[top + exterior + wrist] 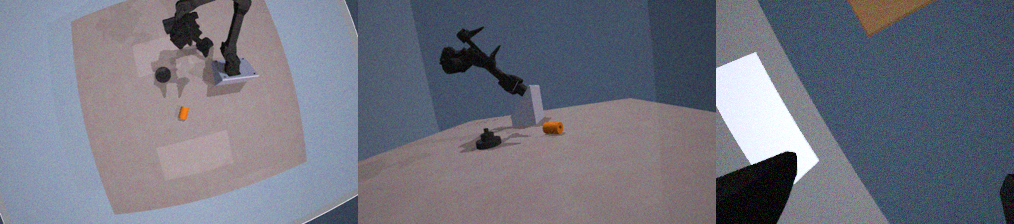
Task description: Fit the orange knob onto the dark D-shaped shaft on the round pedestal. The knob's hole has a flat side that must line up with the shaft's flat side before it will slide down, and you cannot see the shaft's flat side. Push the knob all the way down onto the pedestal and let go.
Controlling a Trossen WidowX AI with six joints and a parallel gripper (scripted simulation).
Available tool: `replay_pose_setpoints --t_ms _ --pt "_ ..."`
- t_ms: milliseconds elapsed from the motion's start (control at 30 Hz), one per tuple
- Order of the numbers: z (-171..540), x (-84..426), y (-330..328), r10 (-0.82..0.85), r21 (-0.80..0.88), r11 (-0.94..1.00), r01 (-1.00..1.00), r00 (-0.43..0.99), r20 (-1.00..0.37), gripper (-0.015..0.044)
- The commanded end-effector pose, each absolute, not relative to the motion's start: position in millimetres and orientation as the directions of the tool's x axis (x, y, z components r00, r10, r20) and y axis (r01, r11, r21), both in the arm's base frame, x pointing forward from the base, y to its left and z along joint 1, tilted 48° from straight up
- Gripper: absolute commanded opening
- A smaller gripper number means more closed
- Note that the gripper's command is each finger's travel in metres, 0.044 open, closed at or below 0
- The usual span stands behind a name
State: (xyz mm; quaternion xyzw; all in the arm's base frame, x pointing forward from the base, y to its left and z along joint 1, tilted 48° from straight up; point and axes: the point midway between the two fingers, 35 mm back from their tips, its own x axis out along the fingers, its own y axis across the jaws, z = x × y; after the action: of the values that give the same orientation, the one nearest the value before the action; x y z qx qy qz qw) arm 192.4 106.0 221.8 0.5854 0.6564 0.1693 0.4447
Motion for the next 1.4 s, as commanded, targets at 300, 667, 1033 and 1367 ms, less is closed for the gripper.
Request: replay_pose_setpoints --t_ms 300,667,1033,1367 --pt "222 93 201 0.787 0.741 0.573 0.350 -0.489 -0.377 0.0440" --pt "169 110 206 0.612 0.661 0.738 0.137 -0.550 -0.569 0.0440" --pt "4 205 156 -0.030 0.175 0.889 -0.424 -0.434 -0.900 0.0440" --pt "-120 269 79 -0.624 -0.259 0.517 -0.816 -0.152 -0.767 0.0440"
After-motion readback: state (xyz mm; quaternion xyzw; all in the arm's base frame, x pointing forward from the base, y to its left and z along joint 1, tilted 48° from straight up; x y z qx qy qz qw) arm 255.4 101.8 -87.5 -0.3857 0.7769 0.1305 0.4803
